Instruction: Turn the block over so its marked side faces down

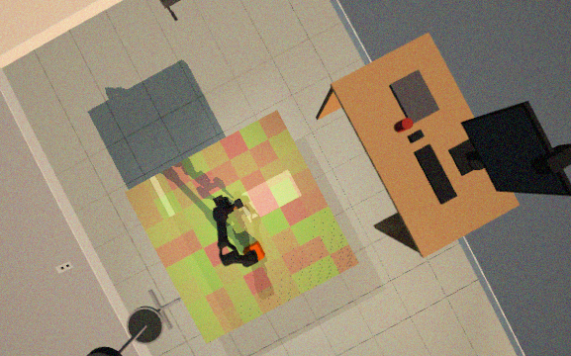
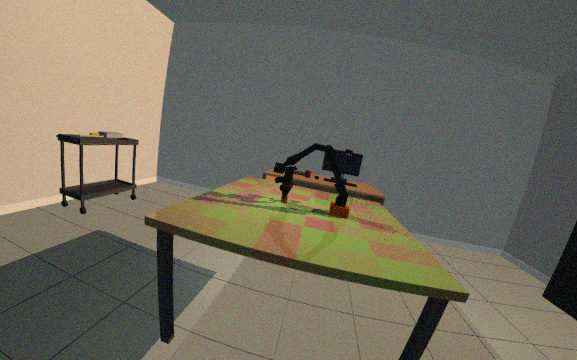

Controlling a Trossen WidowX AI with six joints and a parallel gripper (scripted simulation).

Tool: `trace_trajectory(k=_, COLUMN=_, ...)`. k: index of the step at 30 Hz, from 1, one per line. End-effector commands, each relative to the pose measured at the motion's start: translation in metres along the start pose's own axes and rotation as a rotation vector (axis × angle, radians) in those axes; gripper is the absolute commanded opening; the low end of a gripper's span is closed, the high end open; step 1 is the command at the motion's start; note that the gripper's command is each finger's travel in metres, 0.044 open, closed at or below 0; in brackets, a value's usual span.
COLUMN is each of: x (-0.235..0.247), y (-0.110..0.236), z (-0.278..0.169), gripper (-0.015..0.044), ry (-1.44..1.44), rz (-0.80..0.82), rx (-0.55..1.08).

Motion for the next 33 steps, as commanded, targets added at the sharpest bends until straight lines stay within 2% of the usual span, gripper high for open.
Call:
trace_trajectory(k=1, x=0.001, y=-0.005, z=-0.001, gripper=0.0387, ry=0.0, rz=0.006, rx=0.006)
trace_trajectory(k=9, x=0.001, y=-0.005, z=-0.001, gripper=0.0177, ry=0.0, rz=0.006, rx=0.006)
trace_trajectory(k=26, x=0.001, y=-0.005, z=-0.001, gripper=0.0064, ry=0.0, rz=0.006, rx=0.006)
trace_trajectory(k=27, x=0.001, y=-0.004, z=-0.001, gripper=0.0038, ry=0.0, rz=0.006, rx=0.006)
trace_trajectory(k=29, x=0.001, y=0.006, z=-0.001, gripper=0.0, ry=0.0, rz=0.006, rx=0.006)
trace_trajectory(k=33, x=0.001, y=0.025, z=-0.001, gripper=0.0, ry=0.0, rz=0.006, rx=0.005)
Point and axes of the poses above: the point midway between the two fingers, 35 mm back from their tips, its own y axis back along the fingers, its own x axis across the jaws, z = x × y, the point moved 7 cm from there along y, back along the fingers, and after that the axes turned 14 degrees about y, right-handed, at the moved point
